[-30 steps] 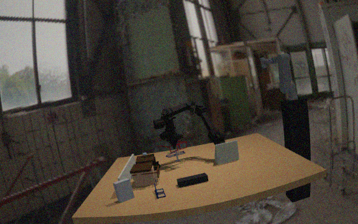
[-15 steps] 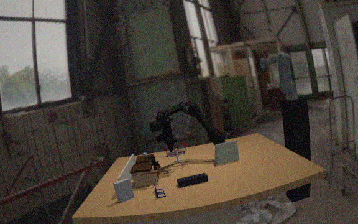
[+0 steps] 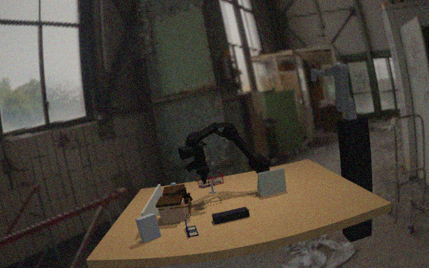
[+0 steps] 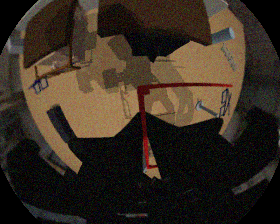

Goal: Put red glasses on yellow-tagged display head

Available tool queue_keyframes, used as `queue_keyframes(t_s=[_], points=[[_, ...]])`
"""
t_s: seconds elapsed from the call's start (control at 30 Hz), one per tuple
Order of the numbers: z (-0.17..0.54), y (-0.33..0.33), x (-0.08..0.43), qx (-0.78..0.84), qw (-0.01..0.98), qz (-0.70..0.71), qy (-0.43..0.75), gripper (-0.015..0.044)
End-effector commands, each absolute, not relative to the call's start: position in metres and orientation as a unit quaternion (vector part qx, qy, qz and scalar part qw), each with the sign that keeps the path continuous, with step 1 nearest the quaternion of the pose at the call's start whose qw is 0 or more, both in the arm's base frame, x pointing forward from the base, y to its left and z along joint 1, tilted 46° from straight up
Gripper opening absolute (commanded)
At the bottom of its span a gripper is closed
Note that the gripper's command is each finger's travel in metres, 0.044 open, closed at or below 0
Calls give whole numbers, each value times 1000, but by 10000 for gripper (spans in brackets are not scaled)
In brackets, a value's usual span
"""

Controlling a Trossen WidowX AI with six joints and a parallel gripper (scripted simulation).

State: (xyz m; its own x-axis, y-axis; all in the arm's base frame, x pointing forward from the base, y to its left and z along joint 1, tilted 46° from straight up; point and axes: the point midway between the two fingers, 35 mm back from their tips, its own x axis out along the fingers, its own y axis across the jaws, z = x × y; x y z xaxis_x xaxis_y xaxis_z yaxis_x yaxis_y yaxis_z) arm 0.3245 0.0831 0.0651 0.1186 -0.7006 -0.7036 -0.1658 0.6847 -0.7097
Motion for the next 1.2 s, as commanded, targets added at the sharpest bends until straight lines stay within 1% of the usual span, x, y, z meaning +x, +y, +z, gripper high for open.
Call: queue_keyframes(t_s=[0.0,1.17], points=[[62,81,326,-341,666,-202,632,0],[38,59,333,-340,666,-201,632,0]])
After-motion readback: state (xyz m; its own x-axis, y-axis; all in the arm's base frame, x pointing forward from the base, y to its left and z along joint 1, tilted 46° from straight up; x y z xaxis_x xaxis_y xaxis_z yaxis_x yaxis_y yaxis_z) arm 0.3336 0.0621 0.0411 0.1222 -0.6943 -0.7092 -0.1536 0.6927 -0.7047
